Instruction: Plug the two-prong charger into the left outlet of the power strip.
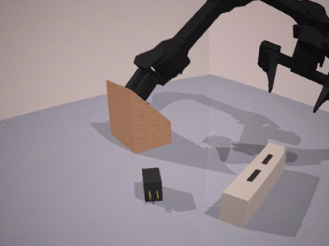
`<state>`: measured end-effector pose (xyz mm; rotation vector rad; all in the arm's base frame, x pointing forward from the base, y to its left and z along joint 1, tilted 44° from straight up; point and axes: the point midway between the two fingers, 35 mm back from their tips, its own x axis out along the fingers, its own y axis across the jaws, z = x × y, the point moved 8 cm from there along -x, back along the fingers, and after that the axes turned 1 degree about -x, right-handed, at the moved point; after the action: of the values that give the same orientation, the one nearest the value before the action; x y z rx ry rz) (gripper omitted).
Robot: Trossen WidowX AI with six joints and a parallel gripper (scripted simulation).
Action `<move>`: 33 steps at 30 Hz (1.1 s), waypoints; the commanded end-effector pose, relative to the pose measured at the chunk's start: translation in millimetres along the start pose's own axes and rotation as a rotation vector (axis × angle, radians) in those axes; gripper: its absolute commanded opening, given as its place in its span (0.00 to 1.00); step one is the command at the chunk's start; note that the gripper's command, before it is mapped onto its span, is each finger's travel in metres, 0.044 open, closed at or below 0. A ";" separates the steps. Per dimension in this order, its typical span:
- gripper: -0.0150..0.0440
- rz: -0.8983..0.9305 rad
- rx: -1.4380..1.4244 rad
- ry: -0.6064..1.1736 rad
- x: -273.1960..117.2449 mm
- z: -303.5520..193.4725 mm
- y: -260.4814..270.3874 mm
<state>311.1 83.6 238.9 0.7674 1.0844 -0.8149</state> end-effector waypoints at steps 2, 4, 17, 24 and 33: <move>1.00 -0.061 -0.075 0.069 27.7 10.3 -5.9; 1.00 -0.078 -0.101 0.095 37.0 14.1 -8.7; 1.00 -0.139 -0.253 0.291 94.0 37.1 -33.6; 1.00 -0.143 -0.312 0.407 121.8 46.4 -52.6; 1.00 -0.102 -0.383 0.548 153.4 55.9 -78.9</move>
<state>311.7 -20.1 111.8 0.6112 1.6744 -0.5254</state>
